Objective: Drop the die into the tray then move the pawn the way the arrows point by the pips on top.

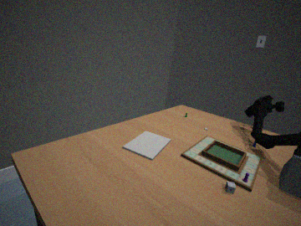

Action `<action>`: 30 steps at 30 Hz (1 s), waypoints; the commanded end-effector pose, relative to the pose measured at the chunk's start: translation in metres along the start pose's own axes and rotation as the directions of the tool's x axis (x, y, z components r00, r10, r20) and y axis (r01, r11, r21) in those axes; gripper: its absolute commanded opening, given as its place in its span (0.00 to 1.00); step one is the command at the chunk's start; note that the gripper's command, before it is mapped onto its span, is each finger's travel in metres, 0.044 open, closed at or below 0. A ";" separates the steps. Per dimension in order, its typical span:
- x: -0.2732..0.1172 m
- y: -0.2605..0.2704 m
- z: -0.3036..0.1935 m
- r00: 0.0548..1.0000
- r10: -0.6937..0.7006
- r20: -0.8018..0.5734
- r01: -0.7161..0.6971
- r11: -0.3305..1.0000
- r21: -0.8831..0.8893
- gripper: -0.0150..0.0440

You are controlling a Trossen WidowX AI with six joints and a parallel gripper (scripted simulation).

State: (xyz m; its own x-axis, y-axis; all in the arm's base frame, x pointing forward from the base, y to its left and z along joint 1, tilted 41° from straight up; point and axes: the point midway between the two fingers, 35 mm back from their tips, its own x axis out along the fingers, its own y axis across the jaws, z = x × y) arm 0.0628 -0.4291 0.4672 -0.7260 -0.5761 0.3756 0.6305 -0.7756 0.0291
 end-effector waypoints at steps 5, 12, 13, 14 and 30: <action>0.010 -0.022 0.020 0.999 -0.032 0.036 0.031 0.999 0.029 0.72; 0.032 -0.094 0.080 0.978 -0.142 0.152 0.126 0.986 0.111 0.72; 0.034 -0.105 0.088 0.972 -0.160 0.172 0.140 0.983 0.120 0.72; 0.036 -0.118 0.098 0.965 -0.179 0.194 0.155 0.979 0.130 0.72; 0.005 -0.317 0.210 0.704 -0.529 0.473 0.437 0.848 0.298 0.72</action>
State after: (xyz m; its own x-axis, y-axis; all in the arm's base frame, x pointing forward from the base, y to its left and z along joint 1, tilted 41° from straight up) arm -0.0727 -0.1906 0.6414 -0.7287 0.0057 0.6848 0.3491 -0.8572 0.3786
